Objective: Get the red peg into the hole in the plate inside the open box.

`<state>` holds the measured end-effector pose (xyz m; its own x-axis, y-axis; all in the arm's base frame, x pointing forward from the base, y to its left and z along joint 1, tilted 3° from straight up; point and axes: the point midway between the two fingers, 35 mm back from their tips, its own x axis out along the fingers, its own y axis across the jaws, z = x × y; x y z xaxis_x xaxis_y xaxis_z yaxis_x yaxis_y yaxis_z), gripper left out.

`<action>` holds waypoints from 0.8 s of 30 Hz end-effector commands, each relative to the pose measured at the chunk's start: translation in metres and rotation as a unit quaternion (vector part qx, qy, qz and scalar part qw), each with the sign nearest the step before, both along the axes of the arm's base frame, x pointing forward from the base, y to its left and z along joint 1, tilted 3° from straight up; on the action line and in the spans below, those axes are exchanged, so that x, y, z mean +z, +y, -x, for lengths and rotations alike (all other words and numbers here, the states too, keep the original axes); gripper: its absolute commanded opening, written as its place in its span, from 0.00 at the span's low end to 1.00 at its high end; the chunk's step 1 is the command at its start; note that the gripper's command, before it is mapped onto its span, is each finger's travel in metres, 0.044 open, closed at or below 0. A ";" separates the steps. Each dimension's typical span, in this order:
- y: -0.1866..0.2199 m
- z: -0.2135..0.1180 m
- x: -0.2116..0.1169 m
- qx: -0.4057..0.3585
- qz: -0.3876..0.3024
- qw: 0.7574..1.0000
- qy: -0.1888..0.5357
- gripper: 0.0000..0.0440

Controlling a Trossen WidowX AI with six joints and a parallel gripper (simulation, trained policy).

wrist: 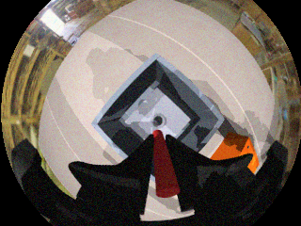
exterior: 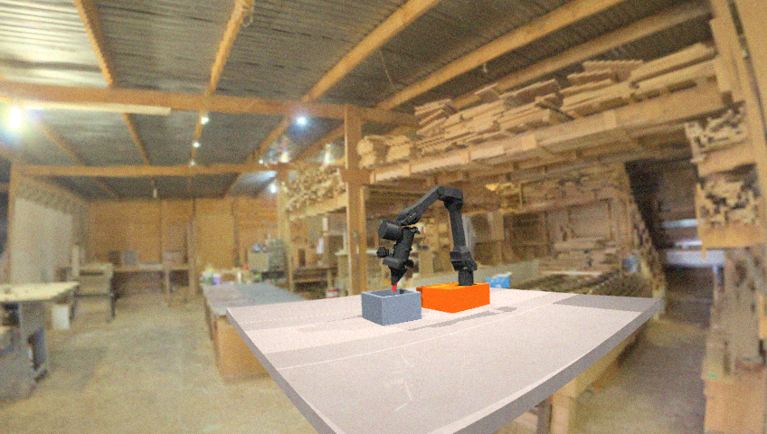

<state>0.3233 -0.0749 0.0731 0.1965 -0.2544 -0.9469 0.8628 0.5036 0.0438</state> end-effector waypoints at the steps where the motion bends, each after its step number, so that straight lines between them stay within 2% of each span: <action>1: -0.008 -0.005 -0.007 -0.006 -0.008 1.000 0.002 0.01; 8: -0.015 -0.008 -0.029 -0.008 -0.017 1.000 0.017 0.03; 14: -0.020 -0.007 -0.043 0.003 -0.018 0.999 0.036 0.31; 18: -0.022 -0.011 -0.048 0.011 -0.017 0.999 0.048 0.34; 24: -0.032 -0.028 -0.045 0.024 -0.006 0.999 0.045 0.63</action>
<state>0.3424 -0.1006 0.0261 0.1179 -0.2241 -0.9674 0.8448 0.5346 -0.0209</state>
